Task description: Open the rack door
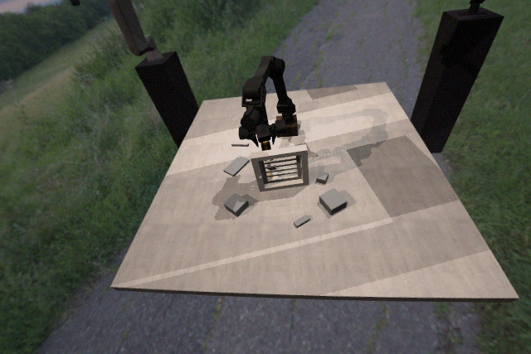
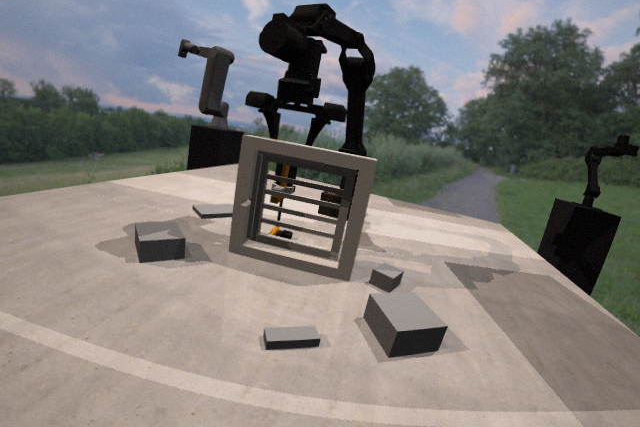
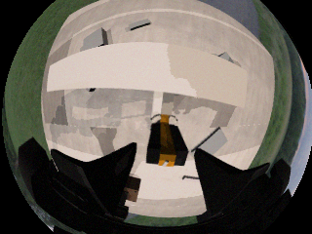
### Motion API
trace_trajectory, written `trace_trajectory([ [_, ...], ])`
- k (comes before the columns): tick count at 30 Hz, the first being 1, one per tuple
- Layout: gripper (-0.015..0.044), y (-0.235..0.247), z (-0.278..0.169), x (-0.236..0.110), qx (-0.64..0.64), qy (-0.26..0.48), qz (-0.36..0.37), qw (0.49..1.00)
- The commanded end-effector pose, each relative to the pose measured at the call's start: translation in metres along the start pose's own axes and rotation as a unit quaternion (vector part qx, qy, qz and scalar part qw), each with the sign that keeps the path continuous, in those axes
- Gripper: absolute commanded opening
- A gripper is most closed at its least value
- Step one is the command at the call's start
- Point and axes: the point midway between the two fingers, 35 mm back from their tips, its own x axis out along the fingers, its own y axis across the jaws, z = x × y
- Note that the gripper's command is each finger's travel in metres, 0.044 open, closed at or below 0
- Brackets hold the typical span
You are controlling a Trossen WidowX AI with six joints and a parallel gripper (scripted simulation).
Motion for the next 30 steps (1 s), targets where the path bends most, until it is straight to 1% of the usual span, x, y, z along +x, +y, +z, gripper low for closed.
trace_trajectory([
  [1,0.0300,-0.001,-0.001,0.006,-0.003,0.001,-0.002,1.000],
  [21,0.0300,0.000,-0.003,0.036,-0.002,0.000,-0.001,1.000],
  [28,0.0116,0.000,-0.003,0.036,-0.002,0.000,-0.001,1.000],
  [30,0.0103,0.000,-0.003,0.036,-0.002,0.000,-0.001,1.000],
])
